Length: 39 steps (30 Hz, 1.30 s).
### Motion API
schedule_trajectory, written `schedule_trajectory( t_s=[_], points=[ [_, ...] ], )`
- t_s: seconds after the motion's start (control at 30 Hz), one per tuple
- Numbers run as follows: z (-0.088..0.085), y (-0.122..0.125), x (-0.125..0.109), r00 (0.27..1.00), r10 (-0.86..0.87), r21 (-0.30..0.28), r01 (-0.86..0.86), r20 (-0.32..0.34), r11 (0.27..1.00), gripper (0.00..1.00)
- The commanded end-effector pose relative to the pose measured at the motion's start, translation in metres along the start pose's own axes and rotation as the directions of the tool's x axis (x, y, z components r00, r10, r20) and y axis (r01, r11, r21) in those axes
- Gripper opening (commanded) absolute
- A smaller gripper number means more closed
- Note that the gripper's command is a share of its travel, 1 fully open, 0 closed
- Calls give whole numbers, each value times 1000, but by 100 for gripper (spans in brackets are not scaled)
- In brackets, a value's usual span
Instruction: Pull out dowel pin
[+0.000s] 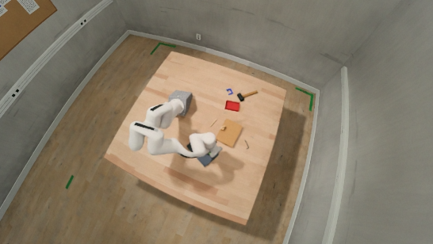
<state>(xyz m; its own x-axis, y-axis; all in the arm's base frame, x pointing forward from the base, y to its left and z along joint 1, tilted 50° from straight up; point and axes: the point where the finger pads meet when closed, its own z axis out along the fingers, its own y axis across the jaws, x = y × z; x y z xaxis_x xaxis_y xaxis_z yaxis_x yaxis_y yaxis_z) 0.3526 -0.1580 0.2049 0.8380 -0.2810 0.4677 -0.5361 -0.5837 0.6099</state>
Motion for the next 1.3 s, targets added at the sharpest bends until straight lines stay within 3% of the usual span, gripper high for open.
schedule_trajectory(
  t_s=[0.0,1.27],
  points=[
    [-1,4,2,1000,4,7,-4,-3,1000,53],
    [3,4,2,1000,4,9,-4,0,1000,53]
  ],
)
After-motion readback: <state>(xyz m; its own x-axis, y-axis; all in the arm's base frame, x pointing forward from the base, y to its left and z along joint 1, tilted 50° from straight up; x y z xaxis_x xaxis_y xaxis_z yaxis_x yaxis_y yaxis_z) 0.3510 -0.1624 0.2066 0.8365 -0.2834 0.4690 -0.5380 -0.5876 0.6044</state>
